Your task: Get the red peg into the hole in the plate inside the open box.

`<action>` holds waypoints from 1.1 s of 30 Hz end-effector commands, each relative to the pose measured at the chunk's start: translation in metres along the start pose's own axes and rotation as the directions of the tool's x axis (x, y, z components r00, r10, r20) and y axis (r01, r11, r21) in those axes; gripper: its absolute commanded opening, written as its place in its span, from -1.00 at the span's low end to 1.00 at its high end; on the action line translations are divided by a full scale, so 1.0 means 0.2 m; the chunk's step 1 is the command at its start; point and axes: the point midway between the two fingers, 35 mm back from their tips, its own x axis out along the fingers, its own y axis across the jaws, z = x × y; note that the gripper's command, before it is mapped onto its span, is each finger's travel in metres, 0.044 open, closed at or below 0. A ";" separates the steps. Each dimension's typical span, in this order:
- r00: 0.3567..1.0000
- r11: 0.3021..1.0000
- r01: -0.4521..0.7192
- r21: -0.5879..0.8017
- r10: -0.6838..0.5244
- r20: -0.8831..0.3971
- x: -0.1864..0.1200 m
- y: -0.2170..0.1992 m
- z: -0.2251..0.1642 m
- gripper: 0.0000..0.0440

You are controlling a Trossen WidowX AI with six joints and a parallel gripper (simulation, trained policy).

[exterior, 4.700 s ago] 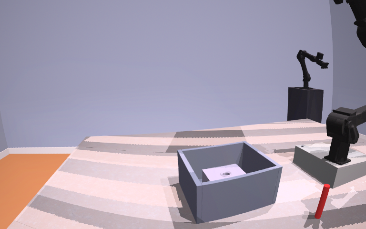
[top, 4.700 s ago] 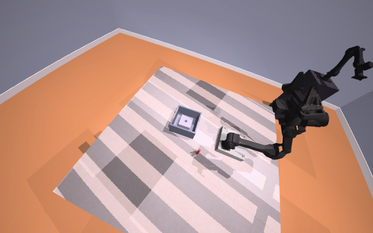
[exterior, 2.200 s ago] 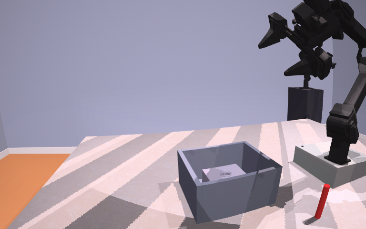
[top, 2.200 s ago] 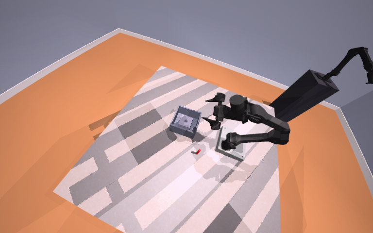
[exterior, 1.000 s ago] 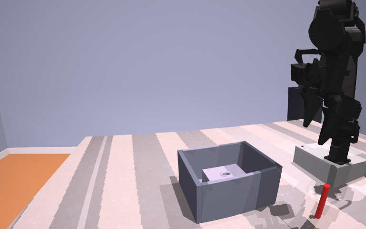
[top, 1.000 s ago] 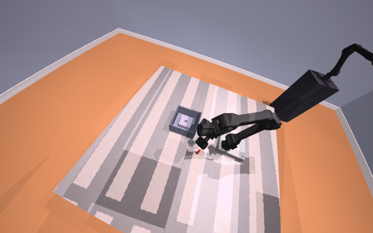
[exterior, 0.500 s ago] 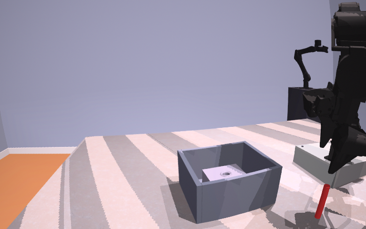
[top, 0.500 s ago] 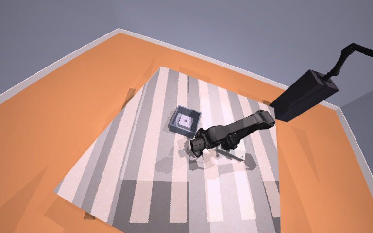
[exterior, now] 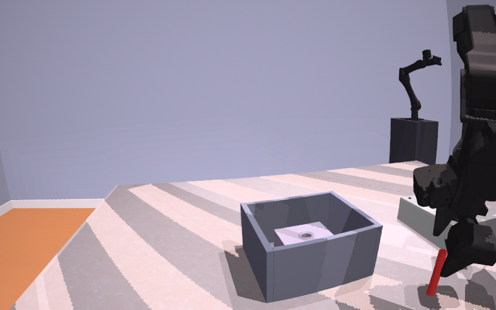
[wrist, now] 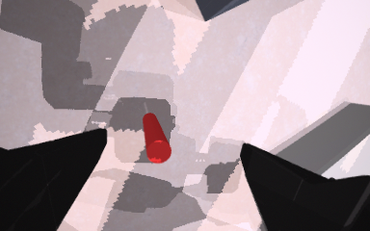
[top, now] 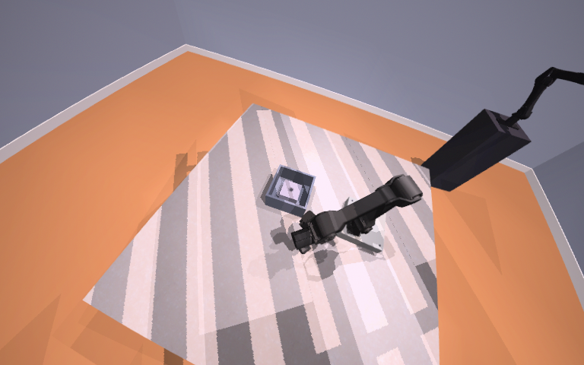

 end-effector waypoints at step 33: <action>0.995 0.997 0.071 0.030 -0.073 0.070 0.16 0.01 0.10 -1.00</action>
